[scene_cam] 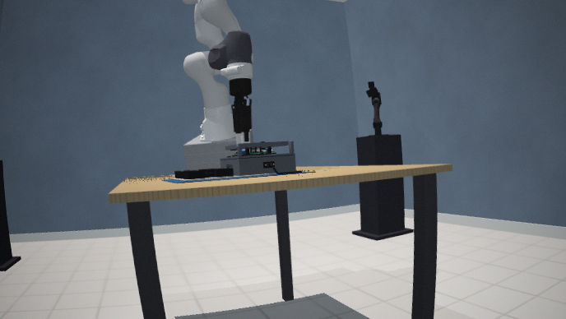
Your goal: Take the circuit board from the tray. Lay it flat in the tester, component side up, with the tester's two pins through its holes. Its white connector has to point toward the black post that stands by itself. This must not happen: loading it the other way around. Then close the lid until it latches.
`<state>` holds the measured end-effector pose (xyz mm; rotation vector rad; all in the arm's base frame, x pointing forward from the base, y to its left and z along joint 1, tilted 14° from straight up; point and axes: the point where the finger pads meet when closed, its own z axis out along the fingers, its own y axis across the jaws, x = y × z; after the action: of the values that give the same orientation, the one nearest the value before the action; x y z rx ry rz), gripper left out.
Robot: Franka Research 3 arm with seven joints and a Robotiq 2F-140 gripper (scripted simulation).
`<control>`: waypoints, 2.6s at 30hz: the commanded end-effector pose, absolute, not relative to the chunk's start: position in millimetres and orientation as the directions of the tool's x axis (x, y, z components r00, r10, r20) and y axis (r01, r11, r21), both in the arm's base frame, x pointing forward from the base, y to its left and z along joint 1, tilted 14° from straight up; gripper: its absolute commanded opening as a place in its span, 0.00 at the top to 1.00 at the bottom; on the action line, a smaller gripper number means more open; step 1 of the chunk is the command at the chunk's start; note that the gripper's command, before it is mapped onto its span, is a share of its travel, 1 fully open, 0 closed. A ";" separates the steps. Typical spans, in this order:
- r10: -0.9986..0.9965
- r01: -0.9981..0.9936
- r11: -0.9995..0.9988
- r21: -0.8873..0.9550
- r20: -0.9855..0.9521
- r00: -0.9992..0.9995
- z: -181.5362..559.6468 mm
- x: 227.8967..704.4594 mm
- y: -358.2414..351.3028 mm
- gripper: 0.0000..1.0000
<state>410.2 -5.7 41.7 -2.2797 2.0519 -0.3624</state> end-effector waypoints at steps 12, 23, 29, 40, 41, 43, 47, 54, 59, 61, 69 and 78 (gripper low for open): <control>-0.986 -0.973 -0.117 -0.199 0.138 0.090 42.5 412.0 -6.2 0.70; -0.986 -0.973 -0.117 -0.199 0.138 0.090 42.6 412.0 -6.2 0.70; -0.986 -0.973 -0.117 -0.199 0.138 0.090 44.8 411.5 -5.9 0.70; -0.986 -0.973 -0.117 -0.199 0.138 0.090 56.9 408.9 -4.5 0.70; -0.986 -0.973 -0.117 -0.199 0.138 0.090 58.9 408.4 -4.2 0.70; -0.986 -0.973 -0.117 -0.199 0.138 0.090 63.4 407.5 -3.7 0.70; -0.986 -0.973 -0.117 -0.199 0.138 0.090 73.6 405.2 -2.4 0.70; -0.986 -0.973 -0.117 -0.199 0.138 0.090 91.1 401.4 -0.3 0.70; -0.986 -0.973 -0.117 -0.199 0.138 0.090 103.2 398.7 1.1 0.70; -0.986 -0.973 -0.117 -0.199 0.138 0.090 109.2 397.4 1.8 0.70; -0.986 -0.973 -0.117 -0.199 0.138 0.090 129.4 393.0 4.3 0.70; -0.986 -0.973 -0.117 -0.199 0.138 0.090 139.2 390.9 5.5 0.70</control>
<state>395.5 6.9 137.5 -2.2590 2.0475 -0.3803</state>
